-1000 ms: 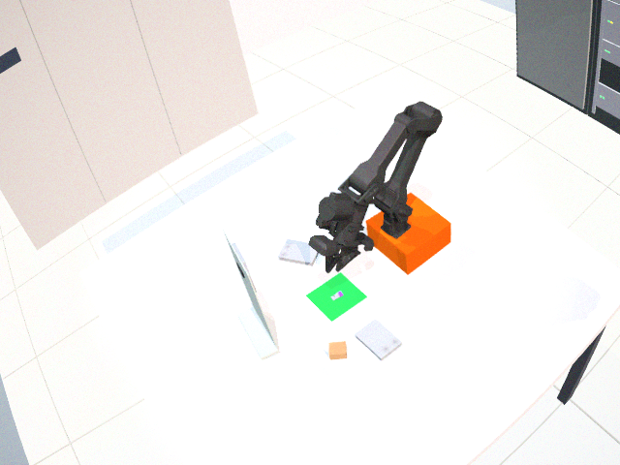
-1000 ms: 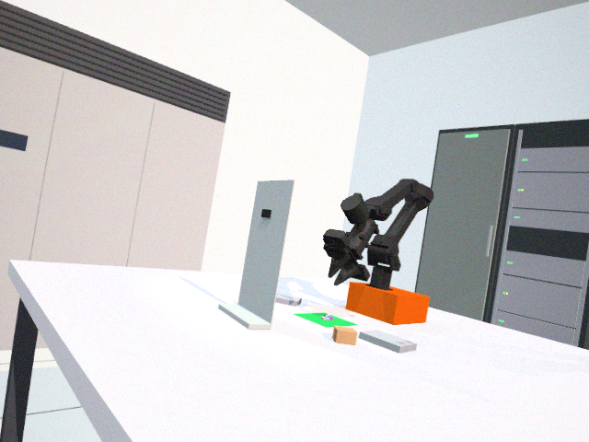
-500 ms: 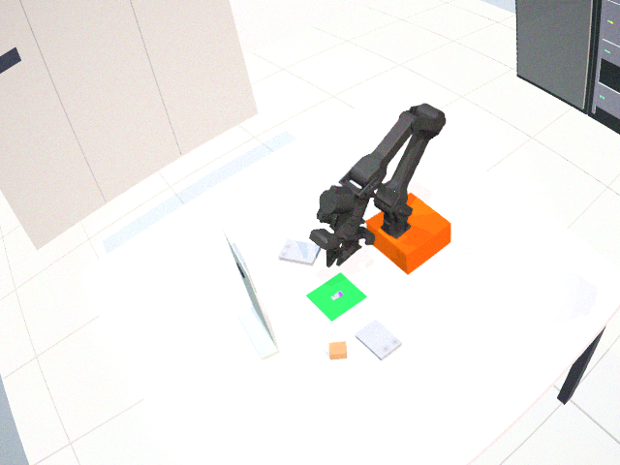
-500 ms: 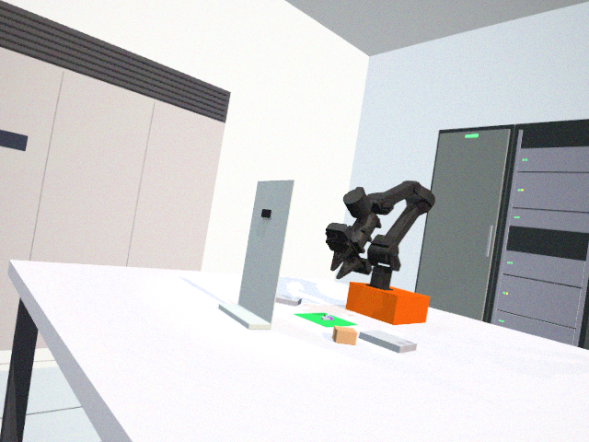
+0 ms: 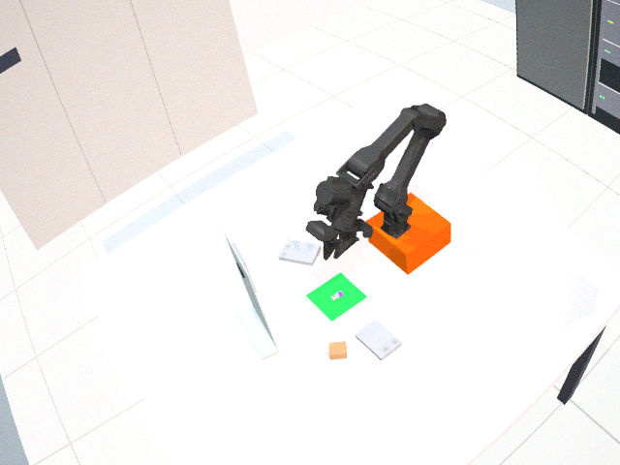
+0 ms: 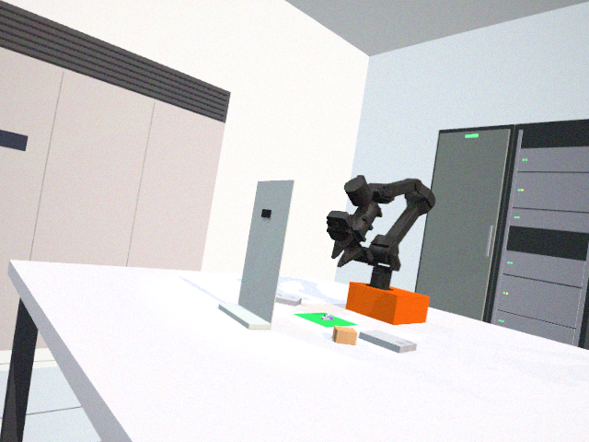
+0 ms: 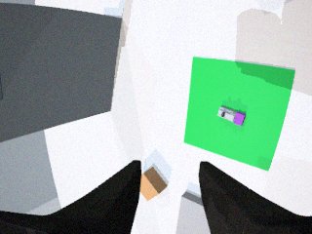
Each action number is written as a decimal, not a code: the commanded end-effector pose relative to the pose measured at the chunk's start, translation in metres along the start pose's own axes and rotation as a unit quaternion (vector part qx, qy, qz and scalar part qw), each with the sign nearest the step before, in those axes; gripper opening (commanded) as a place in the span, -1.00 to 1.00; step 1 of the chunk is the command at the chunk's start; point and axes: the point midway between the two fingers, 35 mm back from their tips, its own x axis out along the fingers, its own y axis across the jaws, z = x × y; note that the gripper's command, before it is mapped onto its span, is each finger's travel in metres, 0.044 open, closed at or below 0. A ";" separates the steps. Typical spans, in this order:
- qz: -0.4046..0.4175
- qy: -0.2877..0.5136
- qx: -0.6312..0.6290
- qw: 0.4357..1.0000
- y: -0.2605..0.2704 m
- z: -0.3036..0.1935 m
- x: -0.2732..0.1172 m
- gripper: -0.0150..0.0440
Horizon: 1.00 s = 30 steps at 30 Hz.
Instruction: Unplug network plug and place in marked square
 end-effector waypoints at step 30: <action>0.001 0.004 -0.003 1.000 0.039 -0.001 -0.070 0.57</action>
